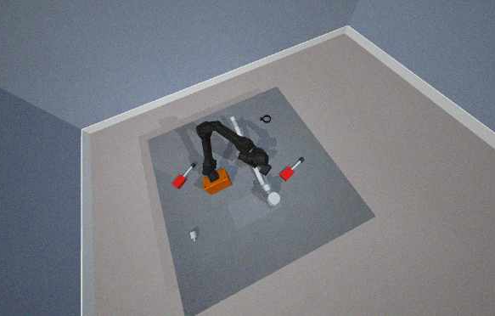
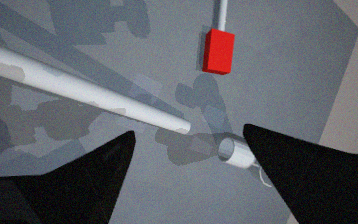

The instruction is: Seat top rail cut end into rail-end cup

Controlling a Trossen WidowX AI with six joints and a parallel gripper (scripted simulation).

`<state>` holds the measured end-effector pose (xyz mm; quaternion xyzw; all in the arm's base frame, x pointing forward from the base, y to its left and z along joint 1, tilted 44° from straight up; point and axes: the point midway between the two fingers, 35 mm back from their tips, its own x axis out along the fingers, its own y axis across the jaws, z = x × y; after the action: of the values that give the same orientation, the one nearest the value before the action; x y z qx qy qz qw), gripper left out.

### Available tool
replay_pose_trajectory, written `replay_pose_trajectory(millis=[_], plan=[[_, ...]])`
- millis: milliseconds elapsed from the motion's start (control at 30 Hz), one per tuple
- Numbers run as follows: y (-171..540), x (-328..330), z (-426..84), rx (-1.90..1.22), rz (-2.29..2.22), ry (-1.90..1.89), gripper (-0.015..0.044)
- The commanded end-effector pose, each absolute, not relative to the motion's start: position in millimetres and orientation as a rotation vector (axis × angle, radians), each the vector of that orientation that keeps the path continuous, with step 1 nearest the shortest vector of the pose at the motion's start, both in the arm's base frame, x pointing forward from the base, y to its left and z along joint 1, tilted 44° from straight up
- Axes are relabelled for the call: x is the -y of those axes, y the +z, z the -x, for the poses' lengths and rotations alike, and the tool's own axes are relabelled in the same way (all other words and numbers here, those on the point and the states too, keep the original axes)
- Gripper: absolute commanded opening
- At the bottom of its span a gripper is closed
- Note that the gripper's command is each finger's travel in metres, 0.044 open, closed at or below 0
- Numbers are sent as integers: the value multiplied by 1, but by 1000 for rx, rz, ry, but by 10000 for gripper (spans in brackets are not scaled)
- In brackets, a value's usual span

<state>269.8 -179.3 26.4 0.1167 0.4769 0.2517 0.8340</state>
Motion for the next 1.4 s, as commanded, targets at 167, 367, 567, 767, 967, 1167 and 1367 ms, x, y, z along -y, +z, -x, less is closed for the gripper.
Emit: replay_pose_trajectory(millis=[167, 367, 567, 767, 967, 1167, 1367], plan=[[69, 156, -255, -982, -824, 162, 440], [69, 156, -255, -982, -824, 162, 440], [68, 154, -256, -987, -783, 190, 440], [51, 141, -267, -1002, -389, 483, 440], [30, 120, -277, -916, 94, 889, 440], [9, 99, -284, -701, 527, 1291, 440], [6, 96, -284, -667, 573, 1336, 440]])
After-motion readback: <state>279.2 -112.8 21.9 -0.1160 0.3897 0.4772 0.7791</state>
